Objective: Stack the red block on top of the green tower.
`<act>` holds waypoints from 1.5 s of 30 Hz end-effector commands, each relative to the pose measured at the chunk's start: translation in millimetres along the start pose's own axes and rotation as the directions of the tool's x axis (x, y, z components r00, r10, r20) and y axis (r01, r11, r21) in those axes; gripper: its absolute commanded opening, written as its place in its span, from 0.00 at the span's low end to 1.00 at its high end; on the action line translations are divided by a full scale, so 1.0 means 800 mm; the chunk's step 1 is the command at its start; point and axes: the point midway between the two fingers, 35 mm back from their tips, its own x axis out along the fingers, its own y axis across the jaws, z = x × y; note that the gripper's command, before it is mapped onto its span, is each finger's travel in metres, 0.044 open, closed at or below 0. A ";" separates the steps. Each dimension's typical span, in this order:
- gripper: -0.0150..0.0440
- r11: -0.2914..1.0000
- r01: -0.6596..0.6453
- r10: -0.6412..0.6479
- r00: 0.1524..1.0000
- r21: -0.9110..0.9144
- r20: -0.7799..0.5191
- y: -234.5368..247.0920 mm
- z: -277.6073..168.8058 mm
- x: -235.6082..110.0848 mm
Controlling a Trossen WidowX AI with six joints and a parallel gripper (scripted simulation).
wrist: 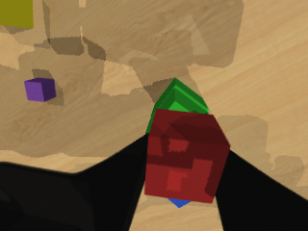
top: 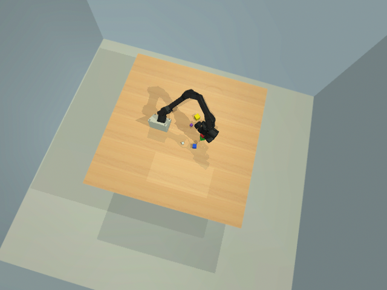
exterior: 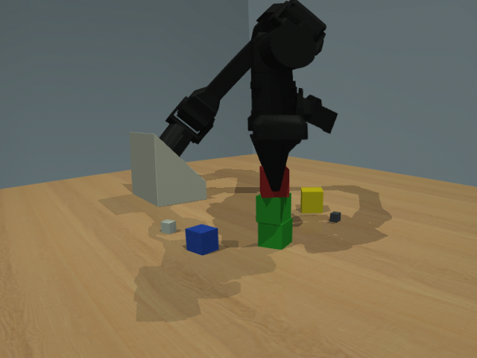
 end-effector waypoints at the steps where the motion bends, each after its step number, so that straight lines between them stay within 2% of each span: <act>1: 0.25 1.000 -0.003 0.003 1.000 0.005 0.004 0.000 0.000 0.002; 6: 0.25 1.000 -0.003 0.003 1.000 0.005 0.004 0.000 0.000 -0.001; 23: 1.00 1.000 0.000 0.000 1.000 0.000 0.000 0.000 0.000 0.000; 45: 1.00 1.000 0.000 0.000 1.000 0.000 0.000 0.000 0.000 0.000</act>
